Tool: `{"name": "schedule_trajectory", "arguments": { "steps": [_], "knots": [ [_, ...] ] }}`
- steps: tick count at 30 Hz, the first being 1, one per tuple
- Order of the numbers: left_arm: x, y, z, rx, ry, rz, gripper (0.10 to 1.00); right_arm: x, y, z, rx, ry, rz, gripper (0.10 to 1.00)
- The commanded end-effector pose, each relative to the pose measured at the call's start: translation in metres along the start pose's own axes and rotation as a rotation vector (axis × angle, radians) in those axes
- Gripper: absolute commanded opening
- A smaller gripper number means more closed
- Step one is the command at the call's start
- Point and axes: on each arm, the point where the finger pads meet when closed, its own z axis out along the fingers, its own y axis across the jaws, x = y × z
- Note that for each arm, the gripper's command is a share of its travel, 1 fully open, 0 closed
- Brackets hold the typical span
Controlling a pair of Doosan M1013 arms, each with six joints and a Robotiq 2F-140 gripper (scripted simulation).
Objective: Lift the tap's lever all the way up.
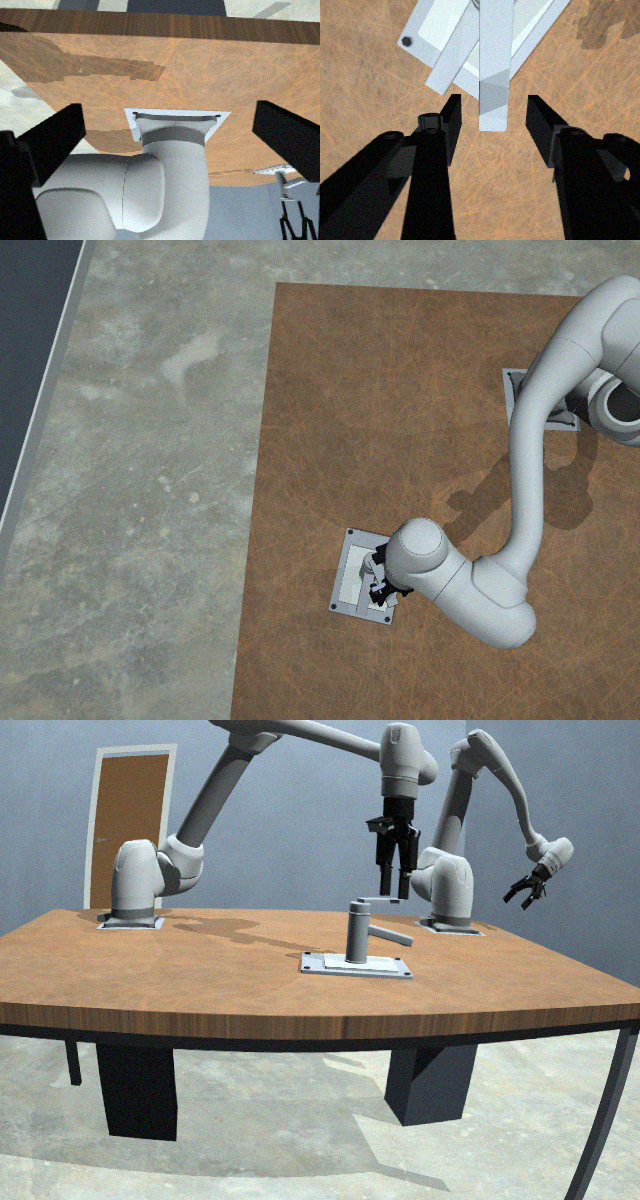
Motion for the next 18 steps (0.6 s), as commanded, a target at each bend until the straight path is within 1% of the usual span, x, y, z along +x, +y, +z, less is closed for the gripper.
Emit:
{"name": "schedule_trajectory", "arguments": {
  "steps": [1,18],
  "knots": [
    [0.0,0.0,0.0,0.0,0.001,0.0,1.0,0.0,0.0,0.002,0.001,-0.001,0.0,0.434],
    [0.0,0.0,0.0,0.0,0.001,0.0,1.0,0.0,0.0,0.022,0.001,-0.001,0.0,0.434]
  ]
}}
